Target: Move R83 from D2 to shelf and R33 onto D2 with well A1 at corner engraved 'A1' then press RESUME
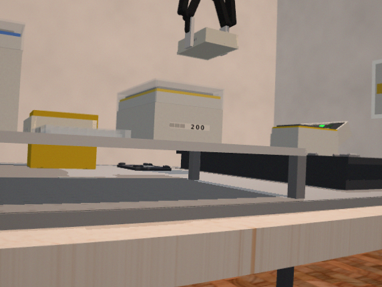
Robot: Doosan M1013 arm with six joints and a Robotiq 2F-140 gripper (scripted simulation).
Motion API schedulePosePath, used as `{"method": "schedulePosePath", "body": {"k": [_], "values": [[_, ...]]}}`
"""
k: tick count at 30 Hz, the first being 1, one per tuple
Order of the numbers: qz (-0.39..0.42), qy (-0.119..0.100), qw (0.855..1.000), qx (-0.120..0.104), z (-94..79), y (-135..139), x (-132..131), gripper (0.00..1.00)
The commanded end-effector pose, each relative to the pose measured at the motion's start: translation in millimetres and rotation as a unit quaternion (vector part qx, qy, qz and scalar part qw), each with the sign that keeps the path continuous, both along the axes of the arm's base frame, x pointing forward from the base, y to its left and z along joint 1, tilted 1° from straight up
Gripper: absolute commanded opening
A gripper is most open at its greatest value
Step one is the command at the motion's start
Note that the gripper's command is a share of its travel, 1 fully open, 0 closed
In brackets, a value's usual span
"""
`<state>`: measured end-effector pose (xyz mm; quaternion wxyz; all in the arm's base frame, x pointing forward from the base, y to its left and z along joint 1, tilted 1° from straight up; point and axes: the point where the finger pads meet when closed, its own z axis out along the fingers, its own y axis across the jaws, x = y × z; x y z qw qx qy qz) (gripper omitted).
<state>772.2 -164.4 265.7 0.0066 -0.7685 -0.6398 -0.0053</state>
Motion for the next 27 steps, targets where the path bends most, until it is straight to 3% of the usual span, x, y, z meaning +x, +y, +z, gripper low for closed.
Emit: {"method": "schedulePosePath", "body": {"k": [1,27], "values": [[0.000,0.000,1.000,0.000,0.1,1,-7,0.00],[0.000,0.000,1.000,0.000,0.3,11,-58,0.00]]}}
